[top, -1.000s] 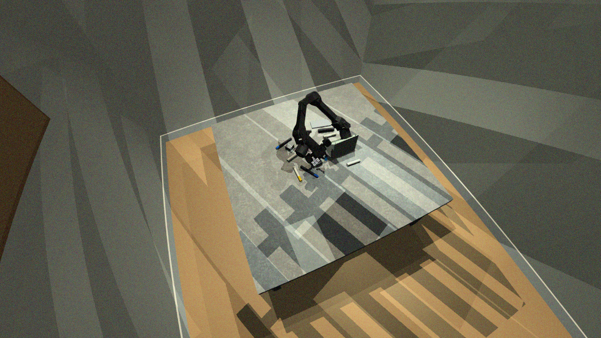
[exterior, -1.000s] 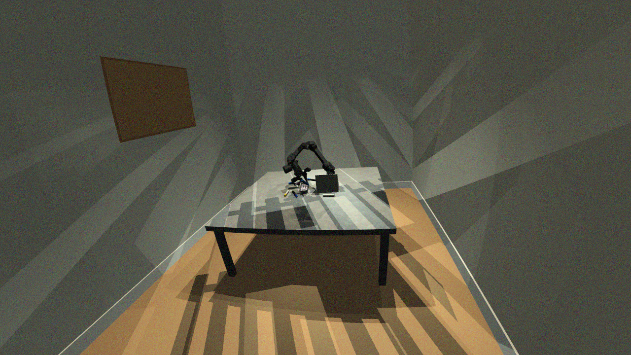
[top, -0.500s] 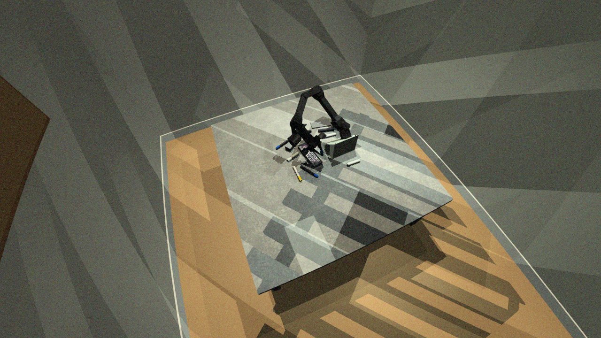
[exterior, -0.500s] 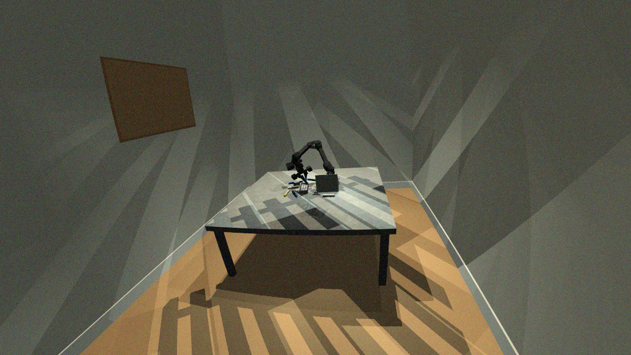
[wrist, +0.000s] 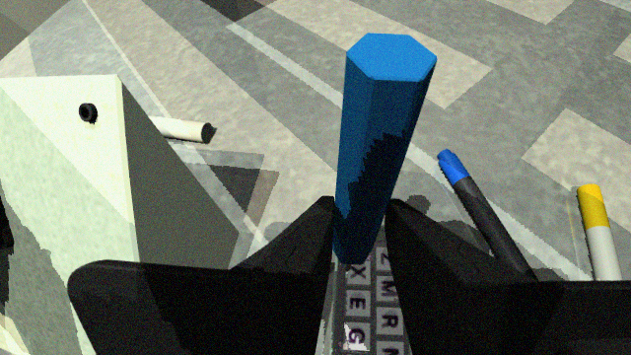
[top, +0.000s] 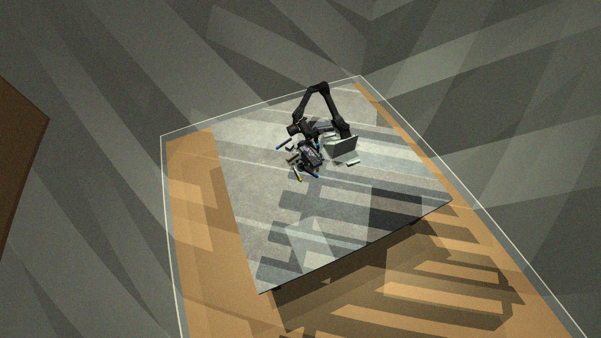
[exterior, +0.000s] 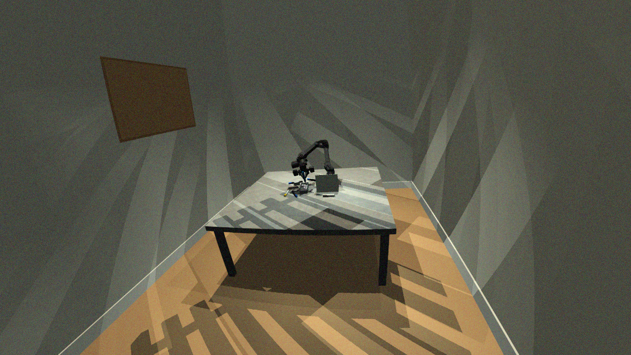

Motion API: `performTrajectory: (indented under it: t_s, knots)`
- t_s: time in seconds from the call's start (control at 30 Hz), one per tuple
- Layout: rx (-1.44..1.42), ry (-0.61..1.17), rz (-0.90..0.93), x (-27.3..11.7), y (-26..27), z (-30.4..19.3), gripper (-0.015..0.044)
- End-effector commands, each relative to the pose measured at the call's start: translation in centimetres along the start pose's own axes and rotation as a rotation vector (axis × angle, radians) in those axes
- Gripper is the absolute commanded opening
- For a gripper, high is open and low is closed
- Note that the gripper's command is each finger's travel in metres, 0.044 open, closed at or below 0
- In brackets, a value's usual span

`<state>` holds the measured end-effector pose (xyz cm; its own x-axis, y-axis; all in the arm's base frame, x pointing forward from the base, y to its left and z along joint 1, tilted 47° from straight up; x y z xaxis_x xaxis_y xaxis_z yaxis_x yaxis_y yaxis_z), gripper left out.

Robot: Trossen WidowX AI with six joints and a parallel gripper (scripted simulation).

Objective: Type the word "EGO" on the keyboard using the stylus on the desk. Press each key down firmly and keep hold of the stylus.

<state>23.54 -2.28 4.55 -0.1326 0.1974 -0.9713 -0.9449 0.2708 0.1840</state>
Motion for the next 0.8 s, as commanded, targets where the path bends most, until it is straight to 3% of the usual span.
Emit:
performTrajectory:
  t_s: [0.0, 0.77]
  knots:
    - [-0.058, -0.047, -0.049, -0.6, 0.4, -0.5, 0.0000]
    - [-0.079, -0.058, -0.070, 1.0, -0.4, -3.5, 0.0000]
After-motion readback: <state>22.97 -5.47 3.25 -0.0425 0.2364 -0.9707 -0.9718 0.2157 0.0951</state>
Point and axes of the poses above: the point midway between the two fingers, 35 mm back from their tips, its own x axis out along the fingers, its own y axis across the jaws, z = x × y, the point moved 1 cm from there along -x, back along the fingers, and after that the axes turned 8 degrees about x, right-handed, at the moved point
